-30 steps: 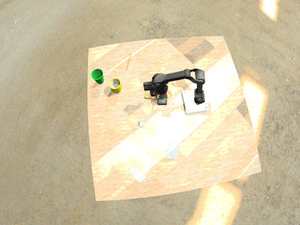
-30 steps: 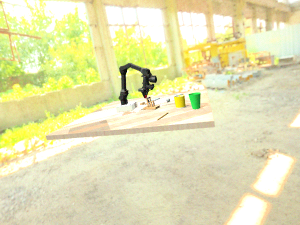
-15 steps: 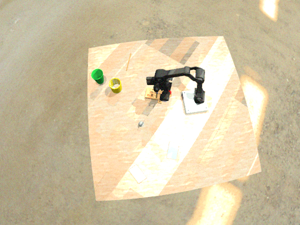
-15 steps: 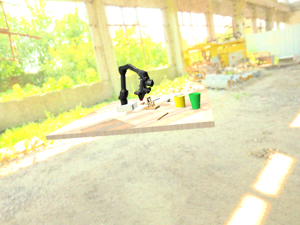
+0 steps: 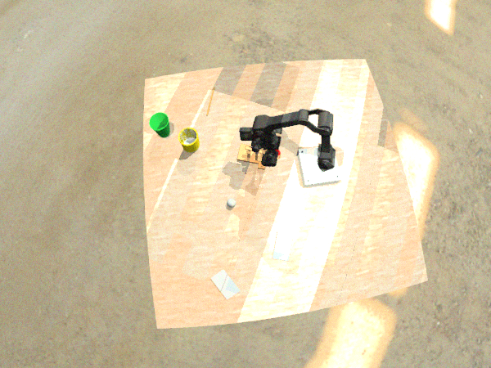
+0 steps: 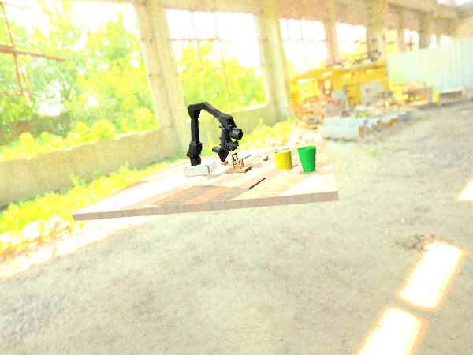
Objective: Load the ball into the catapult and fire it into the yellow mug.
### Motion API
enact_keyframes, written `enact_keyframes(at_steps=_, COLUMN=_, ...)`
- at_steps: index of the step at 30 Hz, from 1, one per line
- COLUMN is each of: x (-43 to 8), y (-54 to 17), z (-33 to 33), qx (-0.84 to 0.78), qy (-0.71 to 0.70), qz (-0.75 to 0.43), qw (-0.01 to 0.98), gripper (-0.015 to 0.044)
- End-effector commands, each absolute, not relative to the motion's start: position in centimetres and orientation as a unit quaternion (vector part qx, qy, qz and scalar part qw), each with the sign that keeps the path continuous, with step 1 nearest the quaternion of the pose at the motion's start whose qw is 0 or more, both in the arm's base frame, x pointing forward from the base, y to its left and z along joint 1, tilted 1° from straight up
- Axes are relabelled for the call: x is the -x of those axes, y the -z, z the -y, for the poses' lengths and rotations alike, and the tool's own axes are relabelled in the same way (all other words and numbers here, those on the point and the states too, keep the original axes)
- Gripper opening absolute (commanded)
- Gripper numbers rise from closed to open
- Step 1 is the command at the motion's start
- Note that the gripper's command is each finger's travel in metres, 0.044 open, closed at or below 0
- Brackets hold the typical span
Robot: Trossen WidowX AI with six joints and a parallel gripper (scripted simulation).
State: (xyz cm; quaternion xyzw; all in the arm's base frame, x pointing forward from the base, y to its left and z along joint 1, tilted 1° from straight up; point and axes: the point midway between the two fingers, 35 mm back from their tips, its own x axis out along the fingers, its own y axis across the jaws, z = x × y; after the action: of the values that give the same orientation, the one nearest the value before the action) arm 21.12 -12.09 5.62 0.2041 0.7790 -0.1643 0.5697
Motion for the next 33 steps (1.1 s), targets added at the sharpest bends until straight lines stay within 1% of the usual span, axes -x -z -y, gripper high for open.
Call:
enact_keyframes(at_steps=1, x=-21.1, y=-5.7, z=12.1, qx=-0.204, qy=0.164, qz=-0.779, qw=0.57, gripper=0.0)
enact_keyframes(at_steps=5, x=-21.1, y=-5.7, z=12.1, qx=-0.204, qy=0.164, qz=-0.779, qw=0.57, gripper=0.0)
enact_keyframes(at_steps=15, x=-21.2, y=-6.0, z=12.1, qx=-0.204, qy=0.165, qz=-0.778, qw=0.571, gripper=0.0263)
enact_keyframes(at_steps=22, x=-20.6, y=-16.5, z=11.6, qx=-0.195, qy=0.173, qz=-0.743, qw=0.616, gripper=0.044)
enact_keyframes(at_steps=24, x=-20.5, y=-16.8, z=11.5, qx=-0.195, qy=0.173, qz=-0.742, qw=0.618, gripper=0.044)
enact_keyframes(at_steps=25, x=-21.1, y=-15.4, z=12.0, qx=-0.194, qy=0.175, qz=-0.743, qw=0.616, gripper=0.044)
enact_keyframes(at_steps=26, x=-21.6, y=-15.5, z=12.3, qx=-0.192, qy=0.178, qz=-0.738, qw=0.623, gripper=0.044)
enact_keyframes(at_steps=33, x=-28.4, y=-17.4, z=16.6, qx=-0.168, qy=0.21, qz=-0.659, qw=0.702, gripper=0.044)
